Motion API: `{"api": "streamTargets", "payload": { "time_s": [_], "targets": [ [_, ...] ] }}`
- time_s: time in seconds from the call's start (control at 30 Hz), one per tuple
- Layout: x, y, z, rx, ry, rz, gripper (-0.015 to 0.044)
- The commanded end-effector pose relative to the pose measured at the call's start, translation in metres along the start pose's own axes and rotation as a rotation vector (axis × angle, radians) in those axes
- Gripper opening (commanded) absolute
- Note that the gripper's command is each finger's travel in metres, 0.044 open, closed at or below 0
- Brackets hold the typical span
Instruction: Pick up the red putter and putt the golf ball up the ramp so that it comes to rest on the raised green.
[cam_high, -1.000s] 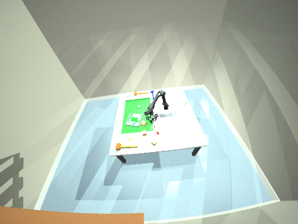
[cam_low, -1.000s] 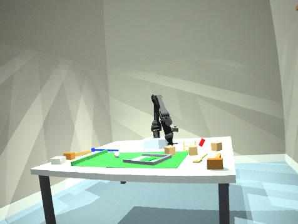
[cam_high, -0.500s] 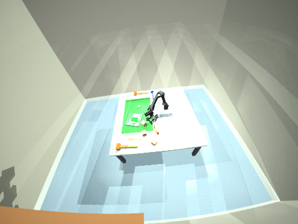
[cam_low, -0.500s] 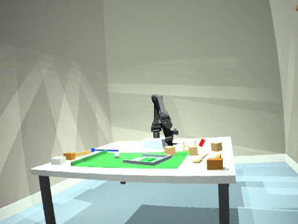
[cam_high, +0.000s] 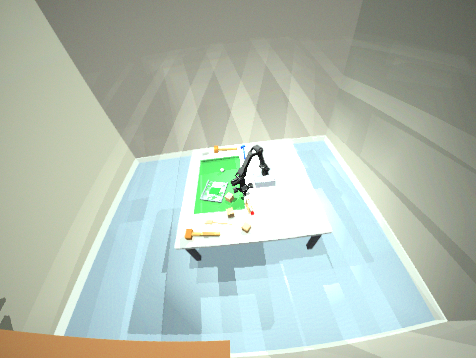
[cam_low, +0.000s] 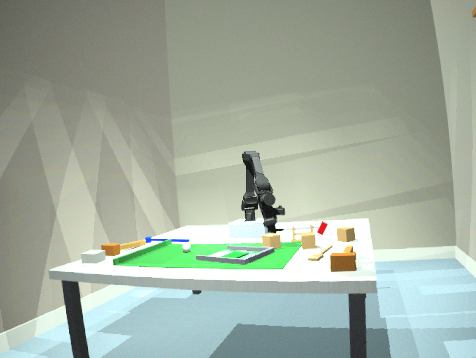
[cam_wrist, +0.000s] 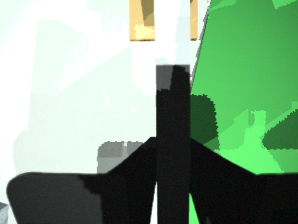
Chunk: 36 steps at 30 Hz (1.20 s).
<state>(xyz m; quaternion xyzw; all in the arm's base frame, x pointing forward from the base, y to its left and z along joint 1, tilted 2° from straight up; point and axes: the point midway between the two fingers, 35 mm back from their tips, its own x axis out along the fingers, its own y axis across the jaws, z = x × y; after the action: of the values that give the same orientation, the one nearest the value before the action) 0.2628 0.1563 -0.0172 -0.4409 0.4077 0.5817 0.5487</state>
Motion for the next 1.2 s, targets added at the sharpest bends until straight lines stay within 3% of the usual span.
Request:
{"api": "streamTargets", "payload": {
  "time_s": [0.0, 0.23, 0.63, 0.73, 1.17],
  "targets": [
    [0.0, 0.0, 0.0, 0.0, 0.001, 0.0, 0.0026],
    [-0.011, -0.002, 0.004, 0.0, 0.0, 0.0, 0.0],
    [-0.092, -0.001, 0.025, 0.001, -0.001, 0.002, 0.0],
    [-0.097, -0.001, 0.026, 0.001, -0.001, 0.002, 0.0],
    [-0.109, -0.022, -0.038, 0.32, 0.054, -0.068, 0.0]
  ]
}}
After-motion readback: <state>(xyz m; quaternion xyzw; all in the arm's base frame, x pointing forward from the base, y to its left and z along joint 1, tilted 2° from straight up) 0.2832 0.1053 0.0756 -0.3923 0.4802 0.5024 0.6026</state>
